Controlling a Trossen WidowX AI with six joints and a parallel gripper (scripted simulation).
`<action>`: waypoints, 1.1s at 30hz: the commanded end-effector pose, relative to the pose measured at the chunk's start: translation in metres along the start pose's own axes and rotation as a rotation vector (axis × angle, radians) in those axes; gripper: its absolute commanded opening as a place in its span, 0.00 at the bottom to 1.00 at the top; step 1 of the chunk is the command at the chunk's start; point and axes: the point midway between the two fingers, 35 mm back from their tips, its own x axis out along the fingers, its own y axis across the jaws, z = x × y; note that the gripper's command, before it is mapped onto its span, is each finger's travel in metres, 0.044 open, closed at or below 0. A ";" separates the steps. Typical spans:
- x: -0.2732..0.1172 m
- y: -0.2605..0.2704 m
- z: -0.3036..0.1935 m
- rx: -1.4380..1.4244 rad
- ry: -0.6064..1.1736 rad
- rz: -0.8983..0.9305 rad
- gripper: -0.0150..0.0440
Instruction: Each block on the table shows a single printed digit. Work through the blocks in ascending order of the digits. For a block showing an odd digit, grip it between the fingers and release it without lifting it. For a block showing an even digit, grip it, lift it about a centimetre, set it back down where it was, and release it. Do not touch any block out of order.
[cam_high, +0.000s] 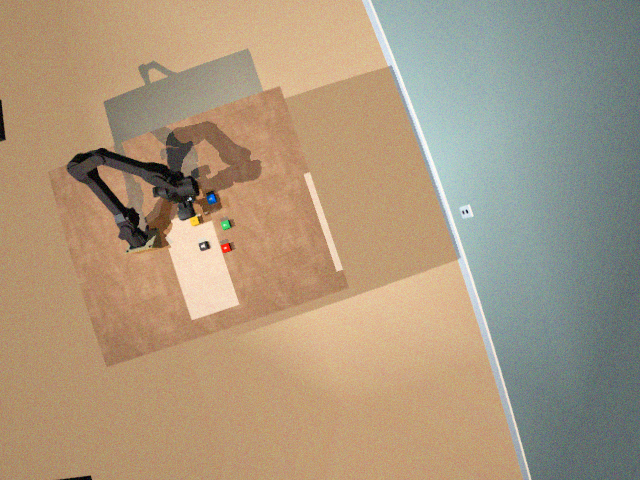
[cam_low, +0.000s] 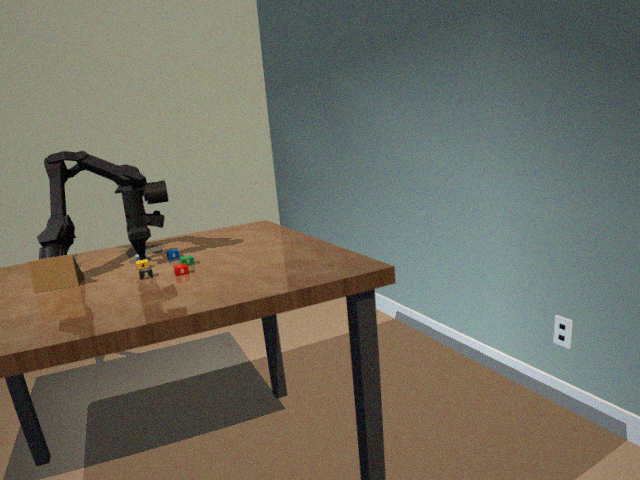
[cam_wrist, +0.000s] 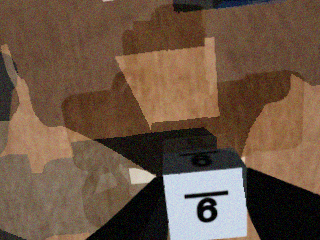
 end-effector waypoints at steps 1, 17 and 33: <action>0.000 0.001 0.000 0.001 -0.002 0.004 0.46; 0.000 0.001 0.000 0.001 -0.002 0.004 0.93; -0.093 0.063 0.004 0.010 -0.032 -0.007 0.93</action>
